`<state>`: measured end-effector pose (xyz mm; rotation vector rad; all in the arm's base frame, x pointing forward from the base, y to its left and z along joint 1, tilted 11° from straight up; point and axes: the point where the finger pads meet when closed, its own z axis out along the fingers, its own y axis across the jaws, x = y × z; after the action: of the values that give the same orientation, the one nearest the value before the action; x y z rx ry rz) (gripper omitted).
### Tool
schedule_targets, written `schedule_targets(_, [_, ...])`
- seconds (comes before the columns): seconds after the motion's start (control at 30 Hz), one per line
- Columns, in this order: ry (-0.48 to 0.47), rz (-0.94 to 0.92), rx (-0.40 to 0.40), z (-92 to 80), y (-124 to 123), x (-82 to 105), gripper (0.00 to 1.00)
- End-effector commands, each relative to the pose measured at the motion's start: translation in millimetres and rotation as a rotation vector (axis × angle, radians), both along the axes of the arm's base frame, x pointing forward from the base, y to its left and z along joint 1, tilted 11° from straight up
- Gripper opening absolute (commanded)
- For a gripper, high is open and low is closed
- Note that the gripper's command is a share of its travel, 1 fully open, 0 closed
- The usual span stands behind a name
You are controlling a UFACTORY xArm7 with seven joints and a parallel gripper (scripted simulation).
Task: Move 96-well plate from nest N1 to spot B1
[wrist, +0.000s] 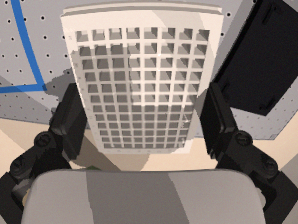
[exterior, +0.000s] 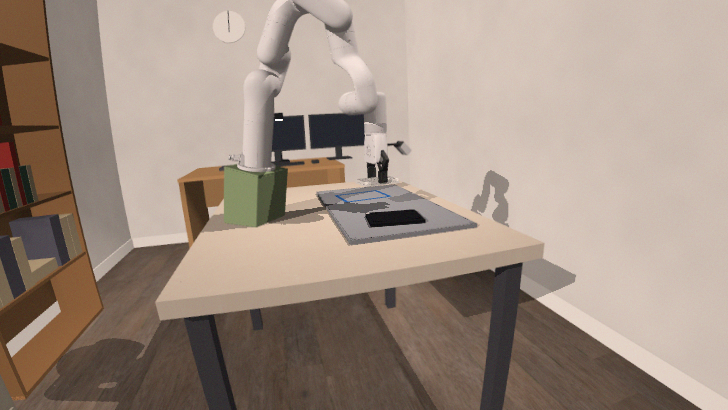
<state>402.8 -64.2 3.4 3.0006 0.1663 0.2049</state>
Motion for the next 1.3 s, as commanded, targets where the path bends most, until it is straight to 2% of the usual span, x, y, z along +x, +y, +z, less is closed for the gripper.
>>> schedule_targets(0.0, [-0.005, 0.000, -0.004, -1.2, 14, 1.8, 0.00])
schedule_targets(1.27, [-0.005, 0.000, -0.003, -18.7, 127, 4.9, 0.00])
